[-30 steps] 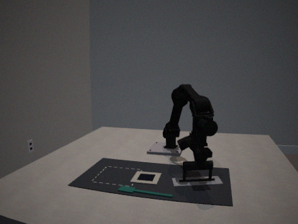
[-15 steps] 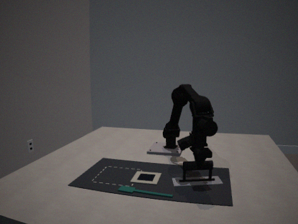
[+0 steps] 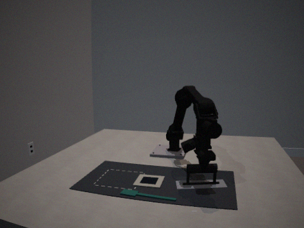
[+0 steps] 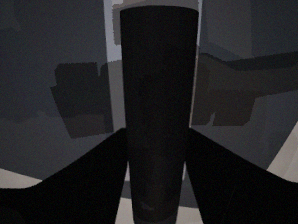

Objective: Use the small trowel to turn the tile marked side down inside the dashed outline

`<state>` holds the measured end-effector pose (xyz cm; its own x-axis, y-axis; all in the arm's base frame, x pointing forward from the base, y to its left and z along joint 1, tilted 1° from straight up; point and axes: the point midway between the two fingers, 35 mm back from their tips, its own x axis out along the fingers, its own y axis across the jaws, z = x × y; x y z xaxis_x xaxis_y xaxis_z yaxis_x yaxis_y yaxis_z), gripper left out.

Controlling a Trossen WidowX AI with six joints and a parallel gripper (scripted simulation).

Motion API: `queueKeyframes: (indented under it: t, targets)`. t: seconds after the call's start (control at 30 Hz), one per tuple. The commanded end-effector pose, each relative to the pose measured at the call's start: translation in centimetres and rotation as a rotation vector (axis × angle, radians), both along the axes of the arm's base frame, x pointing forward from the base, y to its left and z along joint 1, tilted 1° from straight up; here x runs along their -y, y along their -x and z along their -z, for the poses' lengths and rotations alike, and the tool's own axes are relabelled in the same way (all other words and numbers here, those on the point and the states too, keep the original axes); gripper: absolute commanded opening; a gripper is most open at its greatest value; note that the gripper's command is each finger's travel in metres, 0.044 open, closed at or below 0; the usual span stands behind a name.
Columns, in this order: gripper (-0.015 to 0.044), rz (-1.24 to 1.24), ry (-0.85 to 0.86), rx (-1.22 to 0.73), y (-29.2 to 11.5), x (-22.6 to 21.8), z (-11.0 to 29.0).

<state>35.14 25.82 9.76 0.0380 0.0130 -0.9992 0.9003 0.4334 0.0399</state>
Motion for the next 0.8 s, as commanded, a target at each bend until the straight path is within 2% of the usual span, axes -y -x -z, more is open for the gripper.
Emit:
queueKeyframes:
  t: [0.0,0.13,0.3,0.47,0.77]
  targets:
    - [0.0130,0.086,-0.003,-0.001,-0.03,0.02,0.06]
    - [0.0130,0.194,-0.007,-0.002,-0.03,0.02,0.06]
    - [0.0130,0.212,-0.008,-0.002,-0.03,0.02,0.06]
    - [0.0261,0.212,-0.008,-0.002,-0.03,0.02,0.06]
    - [0.0270,0.212,-0.008,-0.002,-0.03,0.02,0.06]
